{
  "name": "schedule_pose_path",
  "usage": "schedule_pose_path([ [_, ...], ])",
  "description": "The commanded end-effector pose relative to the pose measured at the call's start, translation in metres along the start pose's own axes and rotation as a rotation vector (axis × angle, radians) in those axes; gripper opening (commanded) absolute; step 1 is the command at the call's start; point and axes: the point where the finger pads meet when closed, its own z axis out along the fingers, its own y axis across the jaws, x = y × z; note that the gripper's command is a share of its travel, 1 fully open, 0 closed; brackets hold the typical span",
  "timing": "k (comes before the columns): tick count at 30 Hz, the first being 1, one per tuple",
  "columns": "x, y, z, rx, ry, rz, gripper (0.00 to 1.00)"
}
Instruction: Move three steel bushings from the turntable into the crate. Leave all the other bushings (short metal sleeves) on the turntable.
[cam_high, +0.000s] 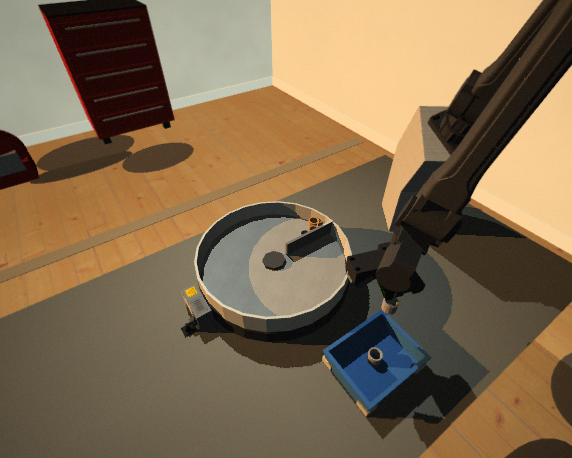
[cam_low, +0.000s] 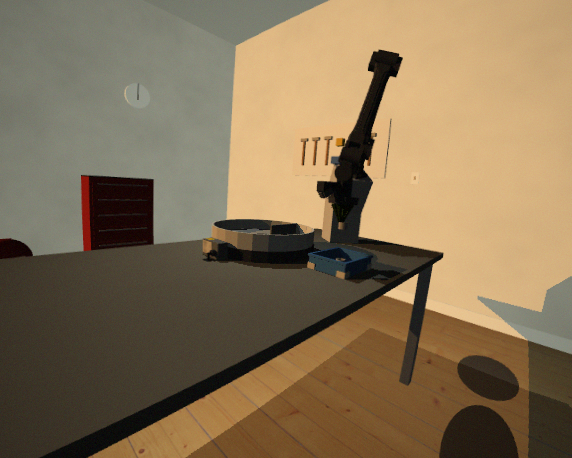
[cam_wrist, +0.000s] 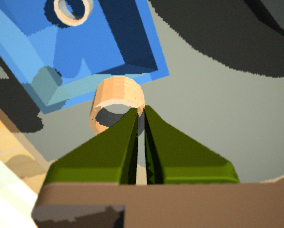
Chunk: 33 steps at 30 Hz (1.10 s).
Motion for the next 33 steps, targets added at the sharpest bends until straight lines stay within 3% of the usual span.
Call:
schedule_pose_path([
  [1, -0.009, 0.035, -0.013, -0.026, -0.031, 0.053, 0.00],
  [12, -0.004, 0.060, -0.014, -0.029, -0.032, 0.053, 0.00],
  [15, -0.013, 0.056, -0.017, -0.032, -0.047, 0.071, 0.00],
  [33, -0.011, 0.055, -0.016, -0.030, -0.042, 0.067, 0.00],
])
